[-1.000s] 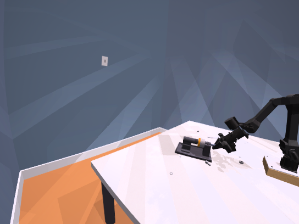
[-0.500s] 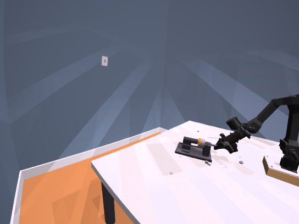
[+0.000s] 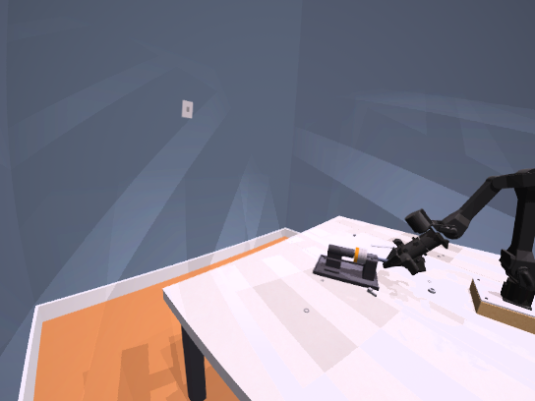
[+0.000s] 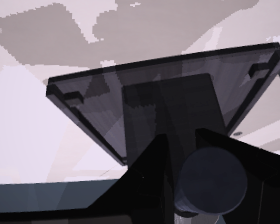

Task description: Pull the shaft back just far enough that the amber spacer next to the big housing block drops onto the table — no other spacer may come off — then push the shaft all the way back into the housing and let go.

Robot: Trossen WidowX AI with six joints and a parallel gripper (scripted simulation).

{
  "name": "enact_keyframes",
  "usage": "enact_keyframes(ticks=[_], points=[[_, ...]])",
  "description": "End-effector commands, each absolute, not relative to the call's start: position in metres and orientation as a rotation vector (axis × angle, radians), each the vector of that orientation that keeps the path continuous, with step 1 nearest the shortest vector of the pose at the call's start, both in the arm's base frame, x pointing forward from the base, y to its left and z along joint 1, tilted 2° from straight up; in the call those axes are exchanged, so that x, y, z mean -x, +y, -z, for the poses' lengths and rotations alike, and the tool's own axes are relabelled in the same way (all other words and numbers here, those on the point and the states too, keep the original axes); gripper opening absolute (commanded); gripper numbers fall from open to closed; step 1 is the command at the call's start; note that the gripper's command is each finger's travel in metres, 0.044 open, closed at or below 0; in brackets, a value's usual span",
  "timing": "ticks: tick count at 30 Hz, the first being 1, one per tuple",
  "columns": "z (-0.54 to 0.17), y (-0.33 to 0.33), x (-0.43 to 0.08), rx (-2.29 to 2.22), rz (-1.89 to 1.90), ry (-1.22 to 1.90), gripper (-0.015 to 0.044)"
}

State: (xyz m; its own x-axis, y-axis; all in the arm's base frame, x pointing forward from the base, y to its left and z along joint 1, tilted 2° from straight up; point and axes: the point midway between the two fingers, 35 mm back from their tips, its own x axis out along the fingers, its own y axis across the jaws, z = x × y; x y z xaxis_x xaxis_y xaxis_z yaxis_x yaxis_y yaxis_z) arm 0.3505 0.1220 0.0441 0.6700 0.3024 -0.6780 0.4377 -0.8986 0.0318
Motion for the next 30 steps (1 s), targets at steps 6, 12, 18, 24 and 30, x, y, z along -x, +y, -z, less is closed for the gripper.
enact_keyframes(ticks=[6, 12, 18, 24, 30], points=[[-0.0438, 0.1212, -0.3493, -2.690, 1.041, 0.603, 0.0000], [-0.0437, 0.1209, -0.3487, -2.690, 1.041, 0.603, 0.0000], [-0.0437, 0.1207, -0.3481, -2.690, 1.041, 0.603, 0.0000], [-0.0437, 0.1204, -0.3475, -2.690, 1.041, 0.603, 0.0000], [-0.0436, 0.1201, -0.3469, -2.689, 1.041, 0.603, 0.0000]])
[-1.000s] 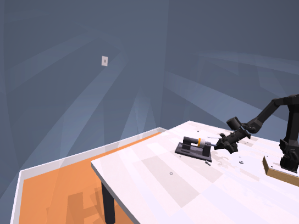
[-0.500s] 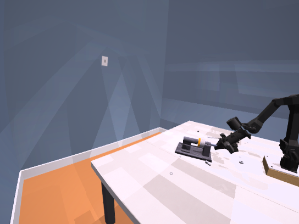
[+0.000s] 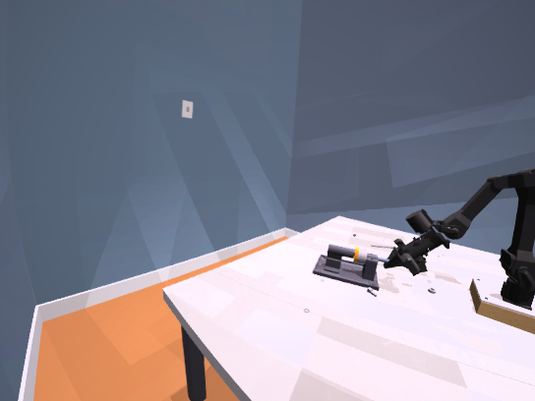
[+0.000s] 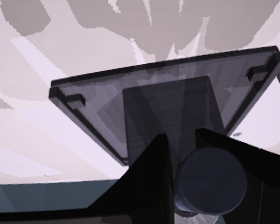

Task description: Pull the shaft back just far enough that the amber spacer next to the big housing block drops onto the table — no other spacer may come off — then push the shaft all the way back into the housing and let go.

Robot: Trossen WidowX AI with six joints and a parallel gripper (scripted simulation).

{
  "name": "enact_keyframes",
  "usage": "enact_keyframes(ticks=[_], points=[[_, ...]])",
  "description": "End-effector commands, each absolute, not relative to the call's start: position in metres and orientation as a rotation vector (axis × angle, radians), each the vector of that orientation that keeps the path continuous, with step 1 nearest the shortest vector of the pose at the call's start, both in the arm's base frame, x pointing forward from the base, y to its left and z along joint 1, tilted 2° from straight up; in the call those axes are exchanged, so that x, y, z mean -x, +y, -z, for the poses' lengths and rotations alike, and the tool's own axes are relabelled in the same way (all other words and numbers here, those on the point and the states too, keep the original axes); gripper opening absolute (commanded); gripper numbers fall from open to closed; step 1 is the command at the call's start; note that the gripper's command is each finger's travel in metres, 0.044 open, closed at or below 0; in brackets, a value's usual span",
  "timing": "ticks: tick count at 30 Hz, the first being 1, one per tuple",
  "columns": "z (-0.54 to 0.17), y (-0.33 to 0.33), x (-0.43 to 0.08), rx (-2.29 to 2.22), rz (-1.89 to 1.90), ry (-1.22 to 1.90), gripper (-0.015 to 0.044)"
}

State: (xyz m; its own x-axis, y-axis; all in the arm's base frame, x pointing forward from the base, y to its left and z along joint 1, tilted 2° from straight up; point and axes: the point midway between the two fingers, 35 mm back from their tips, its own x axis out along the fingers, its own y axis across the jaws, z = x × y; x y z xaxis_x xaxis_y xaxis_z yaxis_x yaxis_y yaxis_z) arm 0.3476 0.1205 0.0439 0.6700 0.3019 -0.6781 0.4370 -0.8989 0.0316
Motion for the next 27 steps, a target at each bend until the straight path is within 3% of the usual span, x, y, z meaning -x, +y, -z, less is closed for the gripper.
enact_keyframes(ticks=[1, 27], points=[[-0.0436, 0.1200, -0.3468, -2.689, 1.041, 0.603, 0.0000], [-0.0435, 0.1188, -0.3443, -2.689, 1.042, 0.603, 0.0000]])
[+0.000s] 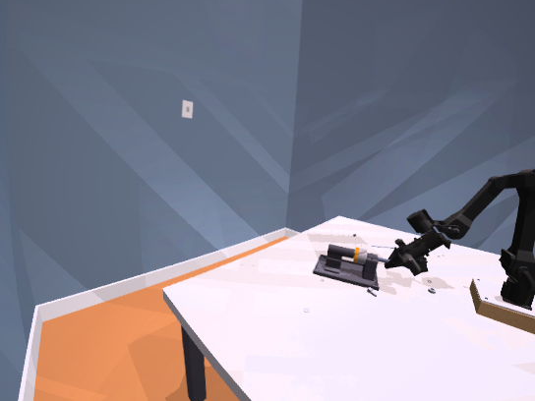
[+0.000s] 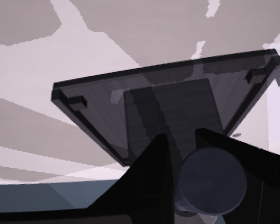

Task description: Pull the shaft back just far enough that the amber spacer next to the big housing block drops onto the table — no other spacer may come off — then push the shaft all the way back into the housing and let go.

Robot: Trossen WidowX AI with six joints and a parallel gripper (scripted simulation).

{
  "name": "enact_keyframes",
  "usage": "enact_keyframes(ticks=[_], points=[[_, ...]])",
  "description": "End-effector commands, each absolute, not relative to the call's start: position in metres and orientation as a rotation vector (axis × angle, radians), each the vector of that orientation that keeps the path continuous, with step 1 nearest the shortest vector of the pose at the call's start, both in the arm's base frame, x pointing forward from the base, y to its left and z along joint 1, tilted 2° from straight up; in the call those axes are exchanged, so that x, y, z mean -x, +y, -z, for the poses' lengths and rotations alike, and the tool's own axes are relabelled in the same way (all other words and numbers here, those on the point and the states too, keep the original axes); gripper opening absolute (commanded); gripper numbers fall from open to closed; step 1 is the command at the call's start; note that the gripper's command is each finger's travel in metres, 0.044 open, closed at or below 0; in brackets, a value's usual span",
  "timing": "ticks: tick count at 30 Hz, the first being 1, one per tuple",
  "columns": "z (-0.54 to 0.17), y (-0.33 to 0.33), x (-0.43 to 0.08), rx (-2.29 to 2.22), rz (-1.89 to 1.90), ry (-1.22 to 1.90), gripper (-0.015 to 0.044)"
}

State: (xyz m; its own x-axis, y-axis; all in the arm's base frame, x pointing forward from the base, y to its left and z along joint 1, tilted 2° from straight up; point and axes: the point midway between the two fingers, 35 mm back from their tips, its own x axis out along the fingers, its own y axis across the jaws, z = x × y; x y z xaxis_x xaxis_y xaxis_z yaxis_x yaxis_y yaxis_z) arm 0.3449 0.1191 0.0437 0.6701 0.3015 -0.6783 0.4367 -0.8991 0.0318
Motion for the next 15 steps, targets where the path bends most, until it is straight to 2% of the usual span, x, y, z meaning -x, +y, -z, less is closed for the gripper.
enact_keyframes(ticks=[1, 15], points=[[-0.0435, 0.1187, -0.3442, -2.689, 1.042, 0.603, 0.0000], [-0.0434, 0.1180, -0.3428, -2.689, 1.042, 0.603, 0.0000]])
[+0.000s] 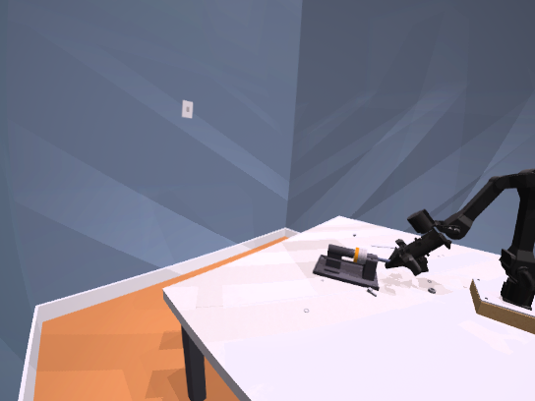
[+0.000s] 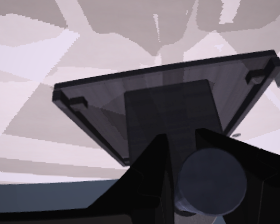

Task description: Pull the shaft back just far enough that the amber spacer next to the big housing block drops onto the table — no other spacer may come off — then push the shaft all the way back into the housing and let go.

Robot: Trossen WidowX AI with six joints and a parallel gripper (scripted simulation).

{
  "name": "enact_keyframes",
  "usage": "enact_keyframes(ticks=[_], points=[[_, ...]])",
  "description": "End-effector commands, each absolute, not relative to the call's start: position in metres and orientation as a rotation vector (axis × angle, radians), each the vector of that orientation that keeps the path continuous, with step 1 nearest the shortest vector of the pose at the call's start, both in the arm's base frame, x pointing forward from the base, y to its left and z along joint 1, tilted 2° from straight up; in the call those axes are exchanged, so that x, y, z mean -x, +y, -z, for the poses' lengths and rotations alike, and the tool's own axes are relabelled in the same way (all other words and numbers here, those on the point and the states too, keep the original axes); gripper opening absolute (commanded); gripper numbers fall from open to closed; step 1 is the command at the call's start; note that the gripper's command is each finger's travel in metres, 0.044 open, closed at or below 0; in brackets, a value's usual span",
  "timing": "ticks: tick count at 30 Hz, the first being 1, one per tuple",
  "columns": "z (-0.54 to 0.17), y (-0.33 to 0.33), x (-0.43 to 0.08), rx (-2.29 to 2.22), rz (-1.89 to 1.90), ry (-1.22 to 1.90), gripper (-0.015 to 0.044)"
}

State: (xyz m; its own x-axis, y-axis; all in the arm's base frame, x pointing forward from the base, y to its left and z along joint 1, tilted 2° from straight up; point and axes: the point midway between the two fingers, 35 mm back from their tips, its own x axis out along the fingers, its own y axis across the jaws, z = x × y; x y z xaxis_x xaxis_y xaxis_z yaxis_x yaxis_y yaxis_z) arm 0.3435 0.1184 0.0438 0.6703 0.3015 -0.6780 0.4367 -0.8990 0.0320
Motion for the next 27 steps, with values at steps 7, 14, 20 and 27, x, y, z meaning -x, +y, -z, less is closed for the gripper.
enact_keyframes(ticks=[7, 14, 20, 27], points=[[-0.0433, 0.1177, -0.3421, -2.689, 1.042, 0.603, 0.0000], [-0.0433, 0.1174, -0.3414, -2.689, 1.042, 0.603, 0.0000], [-0.0433, 0.1171, -0.3408, -2.689, 1.042, 0.603, 0.0000], [-0.0432, 0.1167, -0.3401, -2.689, 1.042, 0.603, 0.0000]])
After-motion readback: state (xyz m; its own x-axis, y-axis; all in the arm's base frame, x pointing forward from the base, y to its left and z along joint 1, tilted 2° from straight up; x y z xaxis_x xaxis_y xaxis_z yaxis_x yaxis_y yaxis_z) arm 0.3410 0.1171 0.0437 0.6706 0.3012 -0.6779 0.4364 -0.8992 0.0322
